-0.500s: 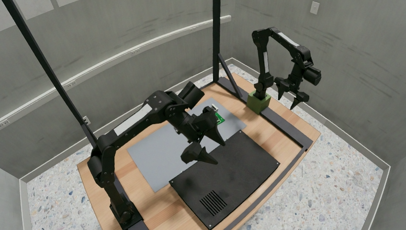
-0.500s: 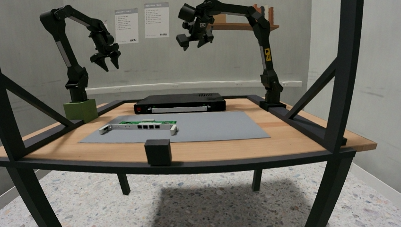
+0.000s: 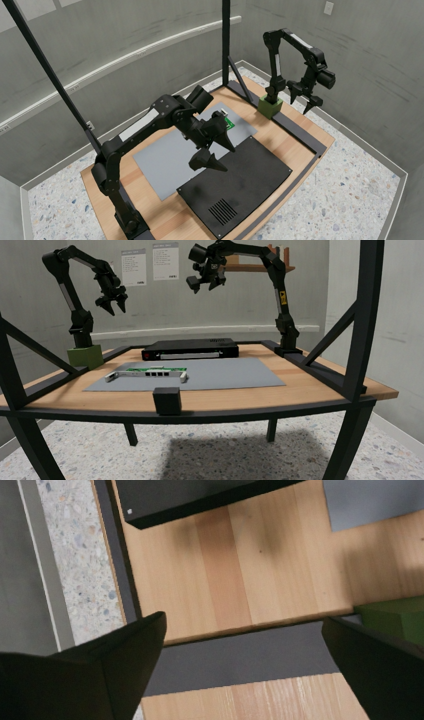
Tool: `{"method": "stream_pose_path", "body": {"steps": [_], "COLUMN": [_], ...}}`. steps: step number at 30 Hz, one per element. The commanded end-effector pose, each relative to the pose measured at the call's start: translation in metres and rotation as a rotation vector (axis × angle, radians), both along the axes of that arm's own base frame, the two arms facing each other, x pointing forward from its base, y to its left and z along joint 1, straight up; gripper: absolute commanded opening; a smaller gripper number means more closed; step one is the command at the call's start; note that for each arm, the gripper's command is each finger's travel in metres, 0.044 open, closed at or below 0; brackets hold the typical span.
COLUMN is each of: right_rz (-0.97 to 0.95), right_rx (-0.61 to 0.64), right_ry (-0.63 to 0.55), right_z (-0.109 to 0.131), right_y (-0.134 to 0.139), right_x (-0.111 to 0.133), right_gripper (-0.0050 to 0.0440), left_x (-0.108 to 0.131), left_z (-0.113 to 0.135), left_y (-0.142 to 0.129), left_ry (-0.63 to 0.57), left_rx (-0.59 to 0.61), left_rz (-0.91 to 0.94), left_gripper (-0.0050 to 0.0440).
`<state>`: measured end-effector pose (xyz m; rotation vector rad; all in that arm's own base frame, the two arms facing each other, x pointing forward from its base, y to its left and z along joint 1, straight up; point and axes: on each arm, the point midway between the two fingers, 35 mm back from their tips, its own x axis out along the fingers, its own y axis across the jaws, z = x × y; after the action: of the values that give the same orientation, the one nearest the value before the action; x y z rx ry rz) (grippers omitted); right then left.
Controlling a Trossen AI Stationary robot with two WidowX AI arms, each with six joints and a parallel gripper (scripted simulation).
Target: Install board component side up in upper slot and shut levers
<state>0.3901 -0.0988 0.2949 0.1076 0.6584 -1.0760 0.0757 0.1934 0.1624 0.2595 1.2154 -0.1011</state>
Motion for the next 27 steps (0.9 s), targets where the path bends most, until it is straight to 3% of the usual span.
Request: {"method": "stream_pose_path", "body": {"steps": [1,3,7,11,17,19,22,27], "right_rz": [-0.001,-0.001,0.028,0.153,0.393,0.393,0.522,0.714], "right_rx": [0.002,0.002,0.025,0.113,0.25,0.25,0.311,0.384], "right_ry": [-0.037,-0.037,0.003,0.125,0.284,0.284,0.339,0.388], "right_z": [0.012,0.012,0.006,-0.009,-0.031,-0.031,-0.039,-0.046], "right_y": [0.0,0.0,-0.001,0.0,0.005,0.005,0.009,0.015], "right_x": [-0.003,-0.003,0.001,0.007,0.015,0.015,0.018,0.023], "right_gripper": [0.04,0.04,0.04,0.04,0.04,0.04,0.04,0.04], "left_x": [0.0,0.0,0.006,0.03,0.061,0.061,0.074,0.084], "left_z": [0.005,0.005,0.002,-0.001,0.004,0.004,0.009,0.008], "left_y": [0.002,0.002,-0.009,-0.053,-0.127,-0.127,-0.153,-0.168], "left_ry": [-0.004,-0.004,-0.028,-0.127,-0.268,-0.268,-0.33,-0.36], "left_rx": [0.022,0.022,-0.012,-0.163,-0.47,-0.47,-0.586,-0.648], "left_rz": [0.001,0.001,0.001,0.0,0.01,0.01,0.003,-0.026], "left_gripper": [0.04,0.04,0.0304,0.0223,0.0223,0.0223,0.0223,0.0223]}}
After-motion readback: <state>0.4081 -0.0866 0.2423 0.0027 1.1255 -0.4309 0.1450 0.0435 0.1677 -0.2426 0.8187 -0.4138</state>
